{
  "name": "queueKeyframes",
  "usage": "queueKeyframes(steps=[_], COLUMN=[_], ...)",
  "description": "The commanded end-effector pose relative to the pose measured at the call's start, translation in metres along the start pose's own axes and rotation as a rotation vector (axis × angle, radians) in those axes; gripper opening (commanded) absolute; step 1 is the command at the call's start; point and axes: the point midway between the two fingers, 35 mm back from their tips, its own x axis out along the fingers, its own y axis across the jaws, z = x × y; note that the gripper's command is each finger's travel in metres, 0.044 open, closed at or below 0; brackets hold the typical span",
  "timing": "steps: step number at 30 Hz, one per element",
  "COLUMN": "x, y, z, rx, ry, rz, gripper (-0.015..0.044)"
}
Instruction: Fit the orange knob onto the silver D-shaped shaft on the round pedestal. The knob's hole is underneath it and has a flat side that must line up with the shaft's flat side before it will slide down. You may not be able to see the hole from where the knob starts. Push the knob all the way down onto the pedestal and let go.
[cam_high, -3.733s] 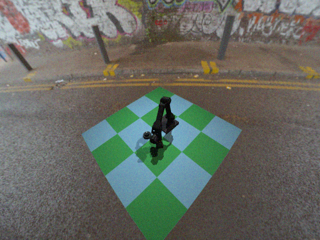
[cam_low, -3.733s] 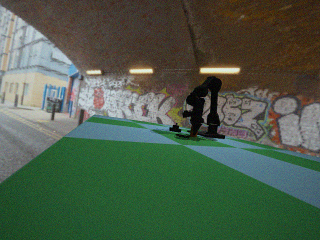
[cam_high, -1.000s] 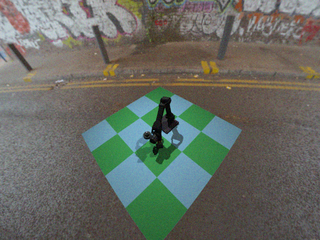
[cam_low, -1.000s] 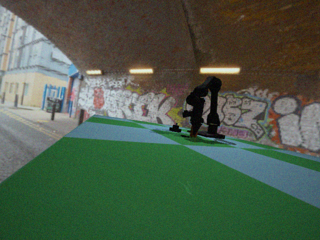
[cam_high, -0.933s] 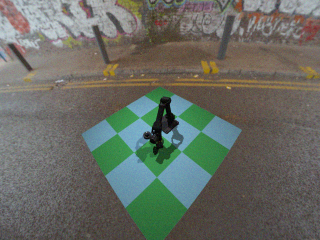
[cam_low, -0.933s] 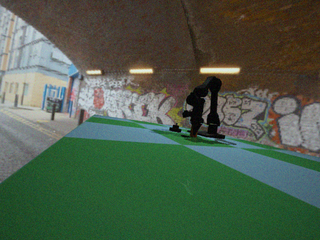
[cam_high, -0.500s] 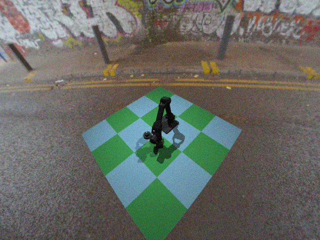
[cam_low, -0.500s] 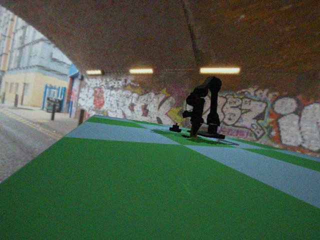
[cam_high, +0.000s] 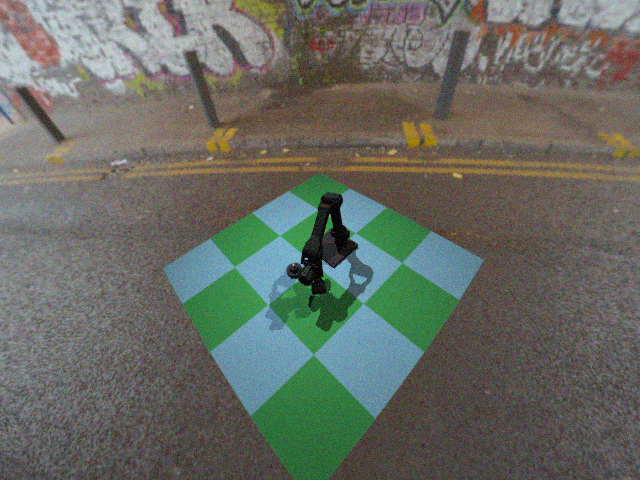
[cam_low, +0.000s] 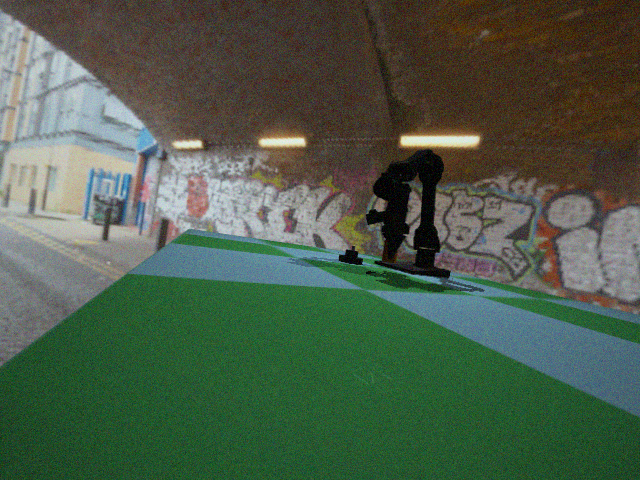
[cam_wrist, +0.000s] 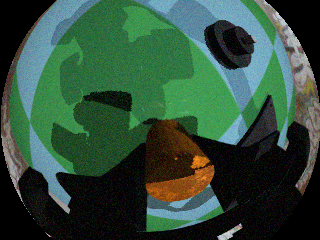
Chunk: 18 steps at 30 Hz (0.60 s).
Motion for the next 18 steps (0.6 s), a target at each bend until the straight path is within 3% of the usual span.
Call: queueKeyframes(steps=[1, 18], x=[-0.020, -0.074], y=[0.004, 0.003], z=[0.003, 0.001], rx=[0.003, 0.003], ry=[-0.019, -0.019], rz=[0.026, 0.027], gripper=[0.0000, 0.0000])
